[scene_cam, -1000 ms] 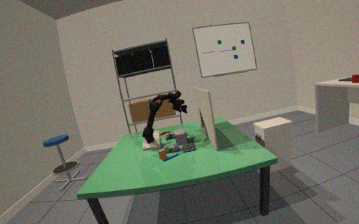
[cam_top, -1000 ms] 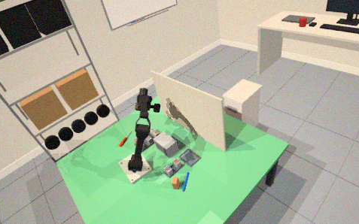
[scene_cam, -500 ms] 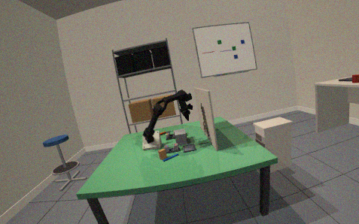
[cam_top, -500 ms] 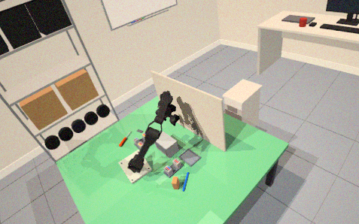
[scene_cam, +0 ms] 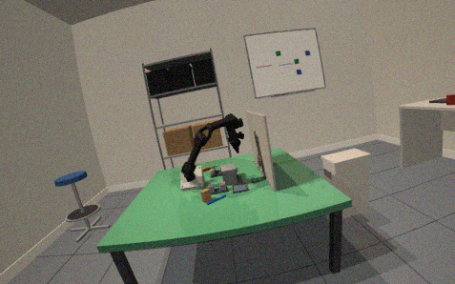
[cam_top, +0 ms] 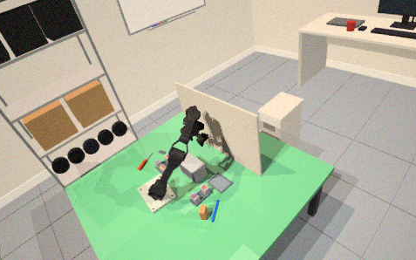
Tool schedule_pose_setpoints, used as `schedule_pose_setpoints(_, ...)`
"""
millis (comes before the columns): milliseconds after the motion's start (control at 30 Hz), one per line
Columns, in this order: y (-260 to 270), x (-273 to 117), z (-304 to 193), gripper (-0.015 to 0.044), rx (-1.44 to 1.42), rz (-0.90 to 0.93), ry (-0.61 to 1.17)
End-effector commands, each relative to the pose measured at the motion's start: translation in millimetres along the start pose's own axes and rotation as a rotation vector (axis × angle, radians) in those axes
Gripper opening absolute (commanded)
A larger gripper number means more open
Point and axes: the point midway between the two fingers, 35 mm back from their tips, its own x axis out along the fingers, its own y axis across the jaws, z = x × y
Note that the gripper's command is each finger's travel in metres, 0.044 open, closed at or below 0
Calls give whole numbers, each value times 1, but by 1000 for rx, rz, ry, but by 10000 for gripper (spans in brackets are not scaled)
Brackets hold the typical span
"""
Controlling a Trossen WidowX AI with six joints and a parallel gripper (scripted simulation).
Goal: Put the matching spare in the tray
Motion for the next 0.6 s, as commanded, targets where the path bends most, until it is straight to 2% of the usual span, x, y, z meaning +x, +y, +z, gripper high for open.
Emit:
schedule_pose_setpoints(0,2,0,0,440,-9,-2,0)
schedule_pose_setpoints(233,109,14,-29,440,-616,30,25)
schedule_pose_setpoints(433,200,39,-82,440,-1213,49,59)
schedule_pose_setpoints(567,232,53,-111,440,-1469,56,80)
